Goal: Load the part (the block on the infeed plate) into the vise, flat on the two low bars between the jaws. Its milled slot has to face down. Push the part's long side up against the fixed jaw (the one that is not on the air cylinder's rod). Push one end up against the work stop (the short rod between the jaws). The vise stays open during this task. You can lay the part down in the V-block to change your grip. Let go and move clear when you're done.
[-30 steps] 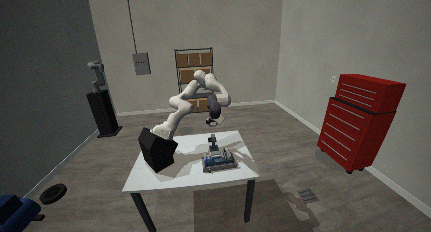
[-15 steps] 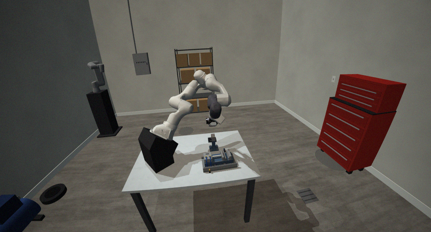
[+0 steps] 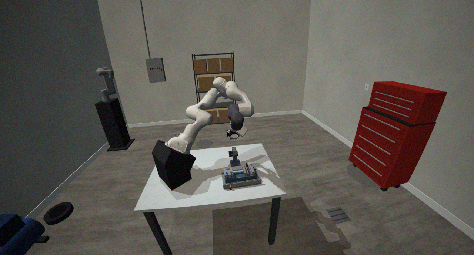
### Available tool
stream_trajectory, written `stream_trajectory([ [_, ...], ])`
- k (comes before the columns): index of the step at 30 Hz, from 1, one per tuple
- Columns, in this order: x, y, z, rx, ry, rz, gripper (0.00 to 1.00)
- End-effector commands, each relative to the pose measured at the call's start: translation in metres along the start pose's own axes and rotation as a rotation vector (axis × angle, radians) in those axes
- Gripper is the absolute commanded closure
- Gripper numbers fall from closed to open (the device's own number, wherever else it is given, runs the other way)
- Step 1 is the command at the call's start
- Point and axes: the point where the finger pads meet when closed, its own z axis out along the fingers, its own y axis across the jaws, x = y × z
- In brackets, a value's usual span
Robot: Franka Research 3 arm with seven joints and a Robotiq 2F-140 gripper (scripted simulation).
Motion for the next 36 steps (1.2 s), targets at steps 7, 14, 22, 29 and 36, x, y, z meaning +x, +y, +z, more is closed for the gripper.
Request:
stream_trajectory([
  [7, 0.0006, -0.001, -0.0002, 0.004, 0.003, -0.013, 1.0],
  [14, 0.0006, -0.001, -0.0002, 0.004, 0.003, -0.013, 1.0],
  [22, 0.0006, -0.001, -0.0002, 0.004, 0.003, -0.013, 1.0],
  [29, 0.0006, -0.001, -0.0002, 0.004, 0.003, -0.013, 1.0],
  [36, 0.0006, -0.001, -0.0002, 0.004, 0.003, -0.013, 1.0],
])
